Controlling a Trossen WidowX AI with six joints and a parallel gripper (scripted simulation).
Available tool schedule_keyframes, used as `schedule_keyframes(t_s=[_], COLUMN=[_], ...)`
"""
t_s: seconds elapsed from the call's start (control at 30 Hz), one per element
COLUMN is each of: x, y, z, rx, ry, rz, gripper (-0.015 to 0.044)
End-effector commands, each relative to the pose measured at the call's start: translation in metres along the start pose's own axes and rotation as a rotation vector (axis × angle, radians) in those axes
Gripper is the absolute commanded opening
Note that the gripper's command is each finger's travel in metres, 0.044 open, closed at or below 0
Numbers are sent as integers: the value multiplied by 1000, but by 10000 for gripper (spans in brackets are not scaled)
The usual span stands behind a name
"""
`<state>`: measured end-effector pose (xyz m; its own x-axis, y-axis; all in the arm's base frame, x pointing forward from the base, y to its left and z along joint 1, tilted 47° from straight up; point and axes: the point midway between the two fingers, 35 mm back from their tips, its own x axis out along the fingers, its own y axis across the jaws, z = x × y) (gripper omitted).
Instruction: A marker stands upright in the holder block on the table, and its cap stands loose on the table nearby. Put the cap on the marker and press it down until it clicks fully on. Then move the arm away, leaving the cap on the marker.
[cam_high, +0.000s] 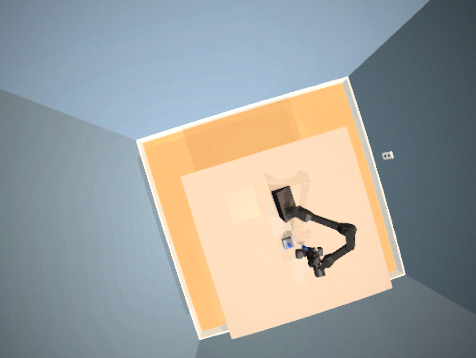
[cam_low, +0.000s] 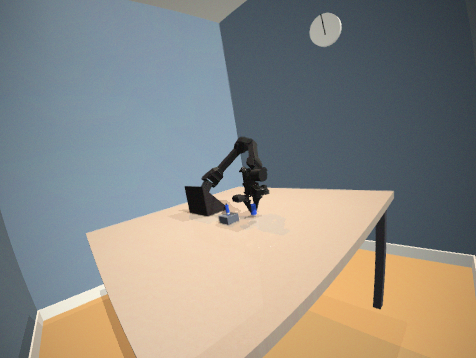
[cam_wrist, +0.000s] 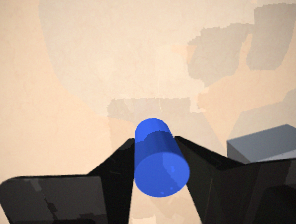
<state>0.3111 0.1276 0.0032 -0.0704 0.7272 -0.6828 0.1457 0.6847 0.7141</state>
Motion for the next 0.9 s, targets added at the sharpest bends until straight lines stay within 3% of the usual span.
schedule_keyframes(t_s=[0.0, 0.5, 0.87], x=[-13, -48, -64], y=[2, 1, -35], z=[4, 2, -3], rx=[-10, -10, -6], ry=[-12, -12, -20], rz=[1, 1, -18], gripper=[0, 0, 0])
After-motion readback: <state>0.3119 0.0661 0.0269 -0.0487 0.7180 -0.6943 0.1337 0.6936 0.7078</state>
